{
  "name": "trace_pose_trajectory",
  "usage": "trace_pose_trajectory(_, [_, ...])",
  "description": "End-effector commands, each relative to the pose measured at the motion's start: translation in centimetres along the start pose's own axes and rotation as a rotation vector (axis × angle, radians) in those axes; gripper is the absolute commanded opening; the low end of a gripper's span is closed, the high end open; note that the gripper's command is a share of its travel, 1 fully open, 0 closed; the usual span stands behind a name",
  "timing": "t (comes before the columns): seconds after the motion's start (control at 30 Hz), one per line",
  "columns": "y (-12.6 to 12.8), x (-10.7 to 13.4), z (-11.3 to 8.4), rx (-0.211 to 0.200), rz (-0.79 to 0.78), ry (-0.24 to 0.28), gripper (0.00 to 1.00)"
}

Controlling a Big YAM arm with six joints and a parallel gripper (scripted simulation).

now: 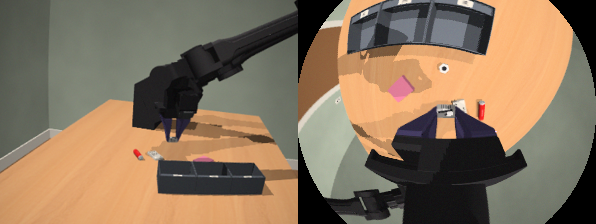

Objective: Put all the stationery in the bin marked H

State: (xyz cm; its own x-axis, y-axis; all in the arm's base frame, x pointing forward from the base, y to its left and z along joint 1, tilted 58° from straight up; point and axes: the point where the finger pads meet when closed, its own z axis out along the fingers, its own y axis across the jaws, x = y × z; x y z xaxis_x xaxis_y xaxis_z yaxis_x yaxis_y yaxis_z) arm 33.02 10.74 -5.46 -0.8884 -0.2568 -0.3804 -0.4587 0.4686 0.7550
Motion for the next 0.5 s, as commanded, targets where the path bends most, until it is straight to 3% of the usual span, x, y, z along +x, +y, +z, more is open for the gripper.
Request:
trace_pose_trajectory(0.0, [-0.6, -1.6, -1.1, 0.017, -0.029, -0.022, 0.20])
trace_pose_trajectory(0.2, [-0.7, -1.6, -1.3, 0.019, -0.026, -0.025, 0.20])
trace_pose_trajectory(0.23, [0.4, -2.4, -0.5, 0.008, -0.028, -0.008, 0.20])
trace_pose_trajectory(0.47, [2.0, -5.0, -0.6, 0.007, -0.028, -0.009, 0.20])
